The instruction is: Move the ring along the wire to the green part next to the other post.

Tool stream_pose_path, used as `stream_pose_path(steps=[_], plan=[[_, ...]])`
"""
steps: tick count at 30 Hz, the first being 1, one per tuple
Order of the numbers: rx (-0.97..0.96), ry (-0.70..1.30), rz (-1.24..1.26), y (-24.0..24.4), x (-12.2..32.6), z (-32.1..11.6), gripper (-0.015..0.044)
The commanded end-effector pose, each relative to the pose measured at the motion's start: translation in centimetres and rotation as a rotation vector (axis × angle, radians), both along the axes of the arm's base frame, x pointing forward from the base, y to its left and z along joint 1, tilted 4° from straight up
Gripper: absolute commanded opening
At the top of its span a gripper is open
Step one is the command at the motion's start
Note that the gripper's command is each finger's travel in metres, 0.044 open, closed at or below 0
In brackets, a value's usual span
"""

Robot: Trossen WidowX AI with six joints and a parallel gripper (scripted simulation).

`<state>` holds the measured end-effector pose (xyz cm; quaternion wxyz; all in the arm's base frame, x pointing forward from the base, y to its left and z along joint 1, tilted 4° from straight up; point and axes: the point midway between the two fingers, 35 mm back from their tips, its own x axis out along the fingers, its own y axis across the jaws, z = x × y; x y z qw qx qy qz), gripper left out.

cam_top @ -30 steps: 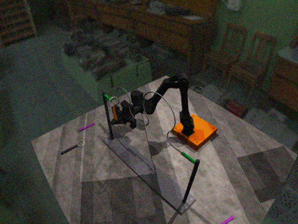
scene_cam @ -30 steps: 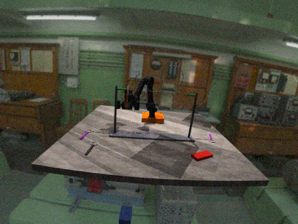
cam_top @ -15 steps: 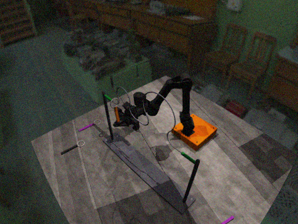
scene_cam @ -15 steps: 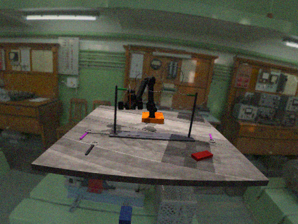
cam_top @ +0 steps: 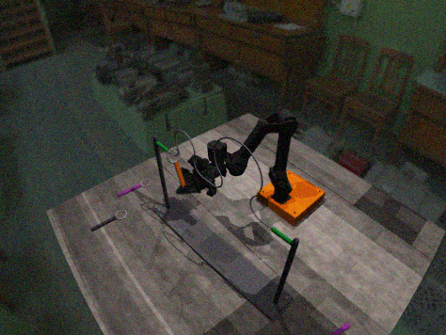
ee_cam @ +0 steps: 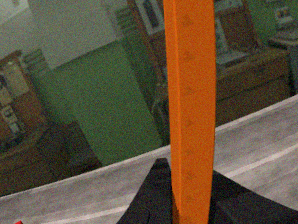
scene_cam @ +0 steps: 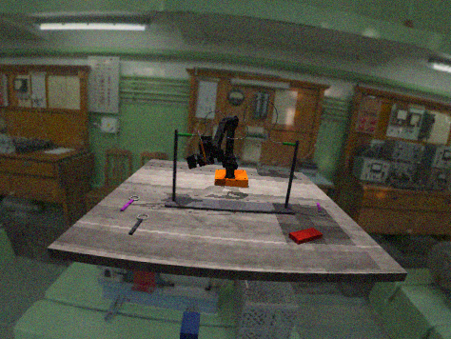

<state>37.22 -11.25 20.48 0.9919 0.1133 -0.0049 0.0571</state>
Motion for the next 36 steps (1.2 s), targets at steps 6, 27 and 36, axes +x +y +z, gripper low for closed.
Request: stream_pose_path(steps=[6, 27, 36], plan=[[0.156, 0.042, 0.009, 2.5, -0.6, 0.8, -0.015], [0.566, 0.368, 0.186, 7.5, -5.2, 5.6, -0.015], [0.762, 0.503, 0.319, 8.6, -7.1, 8.8, -0.015]])
